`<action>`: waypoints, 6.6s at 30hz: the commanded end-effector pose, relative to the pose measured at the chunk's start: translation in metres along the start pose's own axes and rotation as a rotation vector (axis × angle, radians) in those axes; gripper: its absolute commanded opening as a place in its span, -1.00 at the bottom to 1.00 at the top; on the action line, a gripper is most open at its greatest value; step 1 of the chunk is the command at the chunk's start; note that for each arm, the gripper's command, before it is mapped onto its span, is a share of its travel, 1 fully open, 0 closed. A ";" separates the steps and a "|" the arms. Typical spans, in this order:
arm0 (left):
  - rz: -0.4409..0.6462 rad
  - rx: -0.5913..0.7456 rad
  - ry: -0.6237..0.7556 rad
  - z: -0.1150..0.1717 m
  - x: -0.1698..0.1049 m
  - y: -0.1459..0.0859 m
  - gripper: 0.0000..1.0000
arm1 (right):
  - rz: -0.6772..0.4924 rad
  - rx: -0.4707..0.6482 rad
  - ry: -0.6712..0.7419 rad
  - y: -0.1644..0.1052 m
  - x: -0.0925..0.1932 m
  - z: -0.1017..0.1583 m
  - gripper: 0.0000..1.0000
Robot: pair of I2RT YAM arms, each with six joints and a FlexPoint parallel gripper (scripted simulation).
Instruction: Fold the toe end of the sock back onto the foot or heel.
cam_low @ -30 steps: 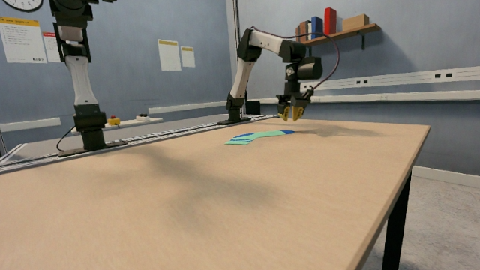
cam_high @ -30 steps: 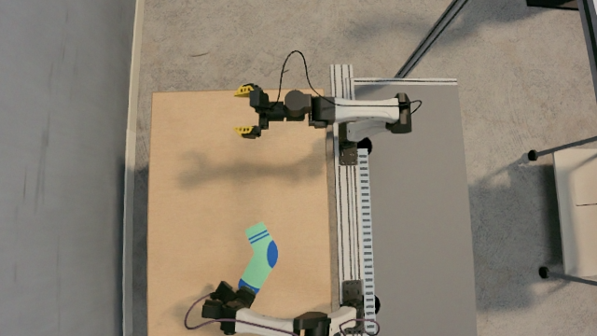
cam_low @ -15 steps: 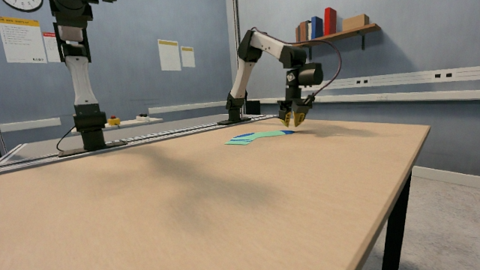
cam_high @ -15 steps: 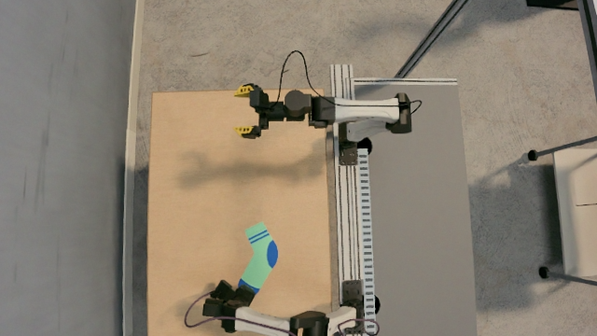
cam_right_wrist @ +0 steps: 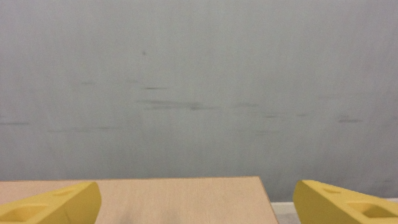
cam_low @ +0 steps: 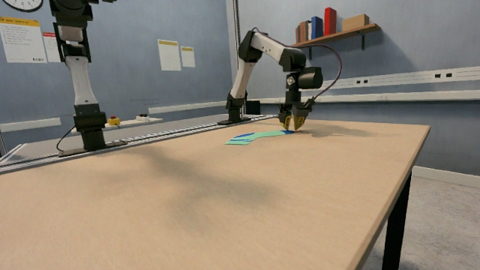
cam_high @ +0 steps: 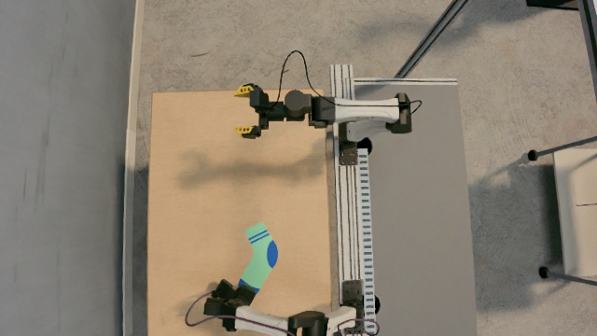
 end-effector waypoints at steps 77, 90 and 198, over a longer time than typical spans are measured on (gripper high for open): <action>0.199 0.074 -0.004 0.009 -0.021 0.033 -0.90 | 0.000 -0.015 -0.001 -0.002 0.000 -0.005 1.00; 0.138 0.011 0.006 -0.002 0.000 -0.004 -0.90 | 0.000 -0.015 -0.001 -0.002 0.000 -0.005 1.00; -0.208 0.003 -0.009 -0.022 -0.072 -0.061 -0.90 | 0.000 -0.015 -0.001 -0.002 0.000 -0.005 1.00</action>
Point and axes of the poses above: on each arm, the point where the finger pads meet when closed, its own y axis out along the fingers, its own x axis across the jaws, z = x × y, the point moved 6 cm from there along -y, back along the fingers, and after that the axes turned 15 degrees about y, right-handed, at the moved point
